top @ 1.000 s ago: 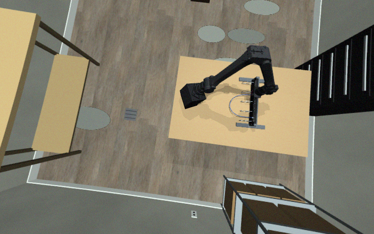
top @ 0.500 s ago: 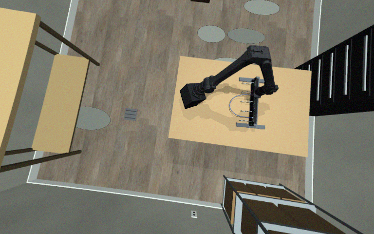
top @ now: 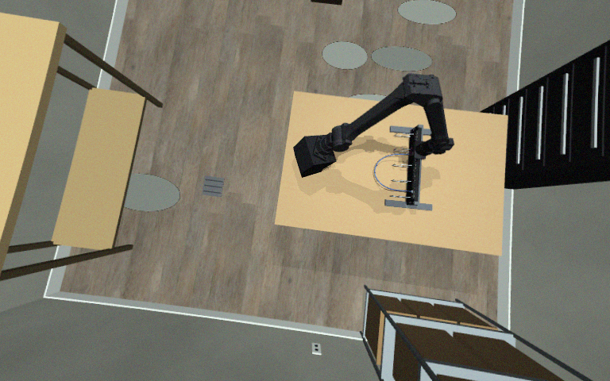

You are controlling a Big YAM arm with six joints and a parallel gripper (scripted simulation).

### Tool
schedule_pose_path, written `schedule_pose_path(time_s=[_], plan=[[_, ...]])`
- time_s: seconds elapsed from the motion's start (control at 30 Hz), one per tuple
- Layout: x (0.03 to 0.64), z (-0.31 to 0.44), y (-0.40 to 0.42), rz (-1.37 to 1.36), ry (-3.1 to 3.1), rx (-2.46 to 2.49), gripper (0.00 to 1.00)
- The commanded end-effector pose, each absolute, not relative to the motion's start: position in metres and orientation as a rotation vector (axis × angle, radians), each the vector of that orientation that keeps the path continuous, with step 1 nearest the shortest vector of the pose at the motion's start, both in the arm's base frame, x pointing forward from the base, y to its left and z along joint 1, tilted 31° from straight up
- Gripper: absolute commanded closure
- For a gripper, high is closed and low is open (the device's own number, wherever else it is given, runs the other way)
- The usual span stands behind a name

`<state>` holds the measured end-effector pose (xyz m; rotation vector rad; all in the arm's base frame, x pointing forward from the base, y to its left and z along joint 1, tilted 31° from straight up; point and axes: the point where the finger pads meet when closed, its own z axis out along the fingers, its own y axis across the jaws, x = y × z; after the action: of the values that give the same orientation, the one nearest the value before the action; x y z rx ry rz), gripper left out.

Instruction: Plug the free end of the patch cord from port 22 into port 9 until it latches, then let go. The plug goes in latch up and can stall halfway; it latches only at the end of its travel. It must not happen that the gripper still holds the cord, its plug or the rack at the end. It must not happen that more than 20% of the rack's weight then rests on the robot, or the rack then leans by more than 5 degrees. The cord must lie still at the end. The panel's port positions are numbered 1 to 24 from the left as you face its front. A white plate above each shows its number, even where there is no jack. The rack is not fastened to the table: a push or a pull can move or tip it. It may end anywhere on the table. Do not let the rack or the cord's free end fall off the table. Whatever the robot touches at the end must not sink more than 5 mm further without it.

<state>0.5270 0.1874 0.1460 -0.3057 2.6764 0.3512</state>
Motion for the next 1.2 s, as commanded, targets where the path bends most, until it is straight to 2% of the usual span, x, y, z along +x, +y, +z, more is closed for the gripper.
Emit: schedule_pose_path(time_s=[0.0, 1.17], plan=[[0.5661, 0.1845, 0.1853, 0.350, 2.576, -0.285, 1.00], [0.5697, 0.1893, 0.1855, 0.351, 2.567, -0.284, 1.00]])
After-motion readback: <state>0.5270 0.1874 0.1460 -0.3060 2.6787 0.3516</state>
